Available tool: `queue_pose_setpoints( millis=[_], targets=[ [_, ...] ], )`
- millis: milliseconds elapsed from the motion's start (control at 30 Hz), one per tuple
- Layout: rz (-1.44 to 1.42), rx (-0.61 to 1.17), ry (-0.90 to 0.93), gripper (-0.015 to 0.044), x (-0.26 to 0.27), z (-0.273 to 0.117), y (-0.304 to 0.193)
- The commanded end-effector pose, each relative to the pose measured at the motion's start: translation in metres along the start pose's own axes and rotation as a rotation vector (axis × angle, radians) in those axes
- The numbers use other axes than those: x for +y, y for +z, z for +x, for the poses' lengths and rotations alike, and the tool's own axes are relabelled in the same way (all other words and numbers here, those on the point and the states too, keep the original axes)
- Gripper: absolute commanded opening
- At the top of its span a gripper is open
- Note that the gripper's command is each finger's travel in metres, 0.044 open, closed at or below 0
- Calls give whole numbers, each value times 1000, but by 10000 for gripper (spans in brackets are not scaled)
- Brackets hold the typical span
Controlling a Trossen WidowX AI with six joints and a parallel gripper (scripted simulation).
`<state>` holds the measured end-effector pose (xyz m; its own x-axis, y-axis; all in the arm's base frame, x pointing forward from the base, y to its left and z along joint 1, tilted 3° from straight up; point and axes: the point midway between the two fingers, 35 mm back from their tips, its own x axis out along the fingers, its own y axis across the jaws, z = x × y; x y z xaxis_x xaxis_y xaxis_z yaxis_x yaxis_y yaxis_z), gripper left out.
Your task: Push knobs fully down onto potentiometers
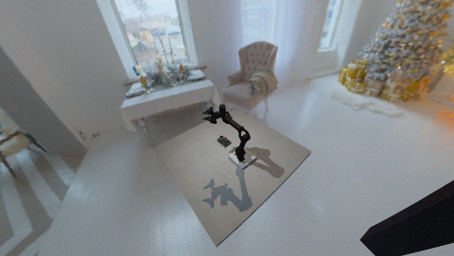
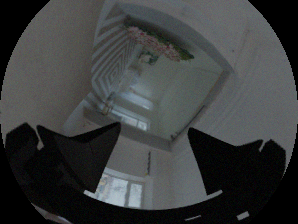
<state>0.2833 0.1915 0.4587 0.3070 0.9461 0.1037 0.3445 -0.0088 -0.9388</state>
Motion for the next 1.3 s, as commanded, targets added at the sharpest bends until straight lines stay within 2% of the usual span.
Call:
queue_pose_setpoints(
  millis=[0,467,1267],
  targets=[
    [5,2,2,374,1,0,0],
    [422,143,132,6,49,1,-29],
    [1143,496,343,0,147,-20,-59]
  ],
)
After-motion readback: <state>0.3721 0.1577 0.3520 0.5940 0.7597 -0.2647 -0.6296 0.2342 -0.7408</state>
